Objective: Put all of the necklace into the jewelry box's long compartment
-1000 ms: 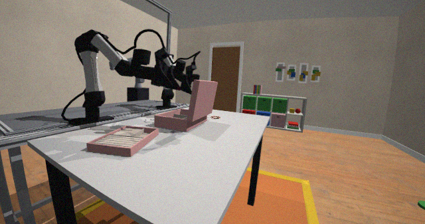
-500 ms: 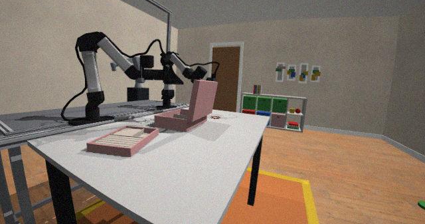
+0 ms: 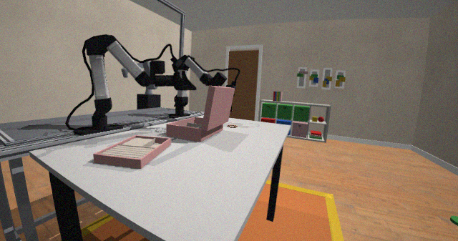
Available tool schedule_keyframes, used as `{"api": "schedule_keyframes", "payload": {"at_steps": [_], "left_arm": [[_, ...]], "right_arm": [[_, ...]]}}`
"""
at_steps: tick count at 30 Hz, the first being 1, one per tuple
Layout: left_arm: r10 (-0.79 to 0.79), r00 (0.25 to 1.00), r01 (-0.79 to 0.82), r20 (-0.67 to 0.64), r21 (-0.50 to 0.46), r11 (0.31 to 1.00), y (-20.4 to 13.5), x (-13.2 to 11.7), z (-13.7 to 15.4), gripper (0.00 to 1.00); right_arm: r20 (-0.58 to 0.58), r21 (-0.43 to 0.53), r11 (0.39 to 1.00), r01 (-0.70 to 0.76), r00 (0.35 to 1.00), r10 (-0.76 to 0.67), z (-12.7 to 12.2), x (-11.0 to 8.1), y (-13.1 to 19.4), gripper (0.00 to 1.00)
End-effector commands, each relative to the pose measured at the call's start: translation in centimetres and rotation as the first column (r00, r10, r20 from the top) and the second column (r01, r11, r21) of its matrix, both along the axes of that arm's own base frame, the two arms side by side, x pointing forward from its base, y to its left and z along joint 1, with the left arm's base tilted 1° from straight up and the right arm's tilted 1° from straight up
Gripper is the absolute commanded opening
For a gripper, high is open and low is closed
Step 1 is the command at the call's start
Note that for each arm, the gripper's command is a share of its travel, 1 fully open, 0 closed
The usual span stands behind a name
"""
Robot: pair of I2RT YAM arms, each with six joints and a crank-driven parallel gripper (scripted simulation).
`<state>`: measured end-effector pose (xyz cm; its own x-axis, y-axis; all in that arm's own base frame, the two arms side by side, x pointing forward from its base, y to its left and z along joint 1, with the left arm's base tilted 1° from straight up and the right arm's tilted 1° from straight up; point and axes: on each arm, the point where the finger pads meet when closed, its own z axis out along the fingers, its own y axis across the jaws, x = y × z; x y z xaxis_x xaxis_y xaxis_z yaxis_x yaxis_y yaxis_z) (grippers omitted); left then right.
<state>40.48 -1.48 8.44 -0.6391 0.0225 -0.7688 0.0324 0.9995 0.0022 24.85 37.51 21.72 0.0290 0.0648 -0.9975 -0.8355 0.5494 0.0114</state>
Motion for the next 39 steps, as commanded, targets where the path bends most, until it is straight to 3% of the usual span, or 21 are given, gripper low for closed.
{"api": "schedule_keyframes", "payload": {"at_steps": [1,2,8,10,11,16,25,27,39], "left_arm": [[-0.010,0.999,0.010,0.034,-0.005,1.000,-0.1,0.9,1.4,1.00],[-0.014,1.000,0.014,0.021,-0.005,1.000,-0.2,0.4,0.9,1.00],[-0.188,0.982,0.190,-0.038,0.068,0.979,-0.6,0.0,0.0,0.27],[-0.188,0.982,0.190,-0.038,0.068,0.979,-0.6,0.0,0.0,0.27],[-0.237,0.970,0.241,-0.056,0.090,0.966,-0.7,-0.1,-0.3,0.17],[-0.470,0.868,0.493,-0.158,0.186,0.850,-0.4,-0.1,-1.2,0.17],[-0.725,0.598,0.802,-0.341,0.262,0.537,-0.3,0.0,-2.5,0.17],[-0.725,0.598,0.802,-0.341,0.262,0.537,-0.3,0.0,-2.5,0.17],[-0.789,0.116,0.974,-0.603,0.226,-0.030,0.2,0.7,-4.0,0.17]], "right_arm": [[-0.005,0.003,1.000,0.004,1.000,-0.004,-0.4,0.0,-0.2,1.00],[0.013,0.022,1.000,0.005,1.000,-0.005,0.8,0.1,-0.1,1.00],[0.013,0.022,1.000,0.005,1.000,-0.005,0.8,0.1,-0.1,1.00],[0.013,0.022,1.000,0.005,1.000,-0.005,0.8,0.1,-0.1,1.00],[0.013,0.022,1.000,0.005,1.000,-0.005,0.8,0.1,-0.1,1.00],[0.013,0.022,1.000,0.005,1.000,-0.005,0.8,0.1,-0.1,1.00],[0.013,0.022,1.000,0.005,1.000,-0.005,0.8,0.1,-0.1,1.00],[0.013,0.022,1.000,0.005,1.000,-0.005,0.8,0.1,-0.1,1.00],[0.013,0.022,1.000,0.005,1.000,-0.005,0.8,0.1,-0.1,1.00]]}}
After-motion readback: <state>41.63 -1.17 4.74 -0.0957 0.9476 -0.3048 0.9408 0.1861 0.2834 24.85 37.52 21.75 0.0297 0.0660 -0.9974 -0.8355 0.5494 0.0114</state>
